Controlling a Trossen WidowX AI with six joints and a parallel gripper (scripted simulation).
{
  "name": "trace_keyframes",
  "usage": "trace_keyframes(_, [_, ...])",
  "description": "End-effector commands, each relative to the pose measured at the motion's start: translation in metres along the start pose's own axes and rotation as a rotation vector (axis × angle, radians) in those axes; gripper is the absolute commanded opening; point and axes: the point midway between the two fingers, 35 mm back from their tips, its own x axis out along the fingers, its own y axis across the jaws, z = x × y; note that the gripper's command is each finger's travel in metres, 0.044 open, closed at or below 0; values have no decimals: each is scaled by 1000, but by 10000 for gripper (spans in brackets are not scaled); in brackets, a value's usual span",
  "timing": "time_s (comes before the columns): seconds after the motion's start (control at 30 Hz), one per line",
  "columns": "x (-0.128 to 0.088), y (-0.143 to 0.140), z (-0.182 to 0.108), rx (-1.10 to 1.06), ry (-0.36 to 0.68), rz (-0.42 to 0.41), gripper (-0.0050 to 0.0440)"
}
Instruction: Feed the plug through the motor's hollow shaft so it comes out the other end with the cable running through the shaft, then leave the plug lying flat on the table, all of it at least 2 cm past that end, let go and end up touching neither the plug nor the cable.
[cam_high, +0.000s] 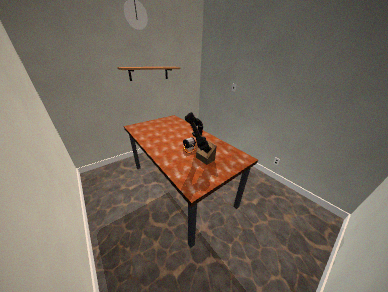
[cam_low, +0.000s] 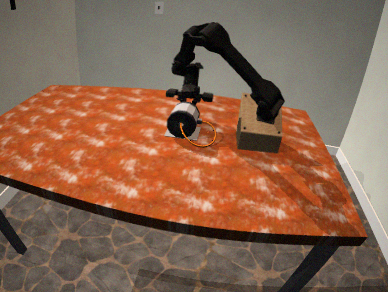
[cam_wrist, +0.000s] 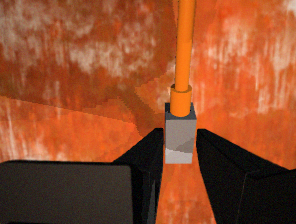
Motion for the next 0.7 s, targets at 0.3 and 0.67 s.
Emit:
trace_keyframes(0.3, [-1, 5, -6, 1, 0, 0, 0])
trace_keyframes(0.67, [-4, 26, -24, 3, -3, 2, 0])
